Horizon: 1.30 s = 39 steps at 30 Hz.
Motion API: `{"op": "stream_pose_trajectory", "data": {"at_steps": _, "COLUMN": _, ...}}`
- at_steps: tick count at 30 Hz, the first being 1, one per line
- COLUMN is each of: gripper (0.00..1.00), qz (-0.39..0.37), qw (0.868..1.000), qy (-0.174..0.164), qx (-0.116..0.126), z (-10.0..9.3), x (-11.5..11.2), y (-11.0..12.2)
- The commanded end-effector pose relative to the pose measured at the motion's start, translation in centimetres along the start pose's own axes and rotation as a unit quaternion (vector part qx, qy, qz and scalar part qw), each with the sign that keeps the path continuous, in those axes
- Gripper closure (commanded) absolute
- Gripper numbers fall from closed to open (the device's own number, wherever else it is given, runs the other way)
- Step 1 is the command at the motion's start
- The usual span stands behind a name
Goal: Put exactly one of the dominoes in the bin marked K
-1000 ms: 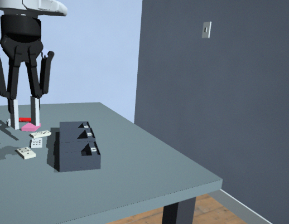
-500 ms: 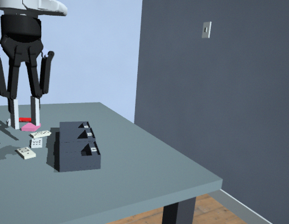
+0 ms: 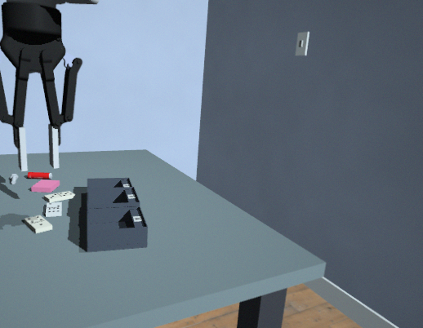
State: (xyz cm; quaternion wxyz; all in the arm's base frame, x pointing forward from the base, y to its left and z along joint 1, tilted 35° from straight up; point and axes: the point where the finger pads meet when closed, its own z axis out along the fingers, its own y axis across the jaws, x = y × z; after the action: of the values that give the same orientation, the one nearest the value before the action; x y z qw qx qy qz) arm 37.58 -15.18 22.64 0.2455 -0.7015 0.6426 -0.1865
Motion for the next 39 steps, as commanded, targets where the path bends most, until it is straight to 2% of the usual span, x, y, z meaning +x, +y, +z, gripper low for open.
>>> {"op": "stream_pose_trajectory", "data": {"at_steps": 1, "gripper": 0.75, "qz": 0.078, "qw": 0.997, "qy": -0.005, "qx": -0.007, "z": -0.2, "x": -0.4, "y": 0.2}}
{"op": "stream_pose_trajectory", "data": {"at_steps": 3, "gripper": 0.75, "qz": 0.094, "qw": 0.995, "qy": -0.007, "qx": -0.008, "z": -0.9, "x": -0.8, "y": 0.1}}
{"op": "stream_pose_trajectory", "data": {"at_steps": 15, "gripper": 0.75, "qz": 0.173, "qw": 0.985, "qy": -0.014, "qx": -0.01, "z": -1.5, "x": -1.3, "y": -0.1}}
{"op": "stream_pose_trajectory", "data": {"at_steps": 30, "gripper": 0.75, "qz": 0.3, "qw": 0.954, "qy": -0.022, "qx": -0.016, "z": -2.4, "x": -2.1, "y": -0.6}}
{"op": "stream_pose_trajectory", "data": {"at_steps": 32, "gripper": 0.75, "qz": 0.3, "qw": 0.954, "qy": -0.022, "qx": -0.016, "z": -2.4, "x": -2.1, "y": -0.6}}
{"op": "stream_pose_trajectory", "data": {"at_steps": 33, "gripper": 0.75, "qz": 0.321, "qw": 0.947, "qy": -0.023, "qx": -0.016, "z": -2.4, "x": -2.1, "y": -0.6}}
{"op": "stream_pose_trajectory", "data": {"at_steps": 39, "gripper": 0.75, "qz": 0.366, "qw": 0.93, "qy": -0.025, "qx": -0.018, "z": -2.7, "x": -2.5, "y": -0.9}}
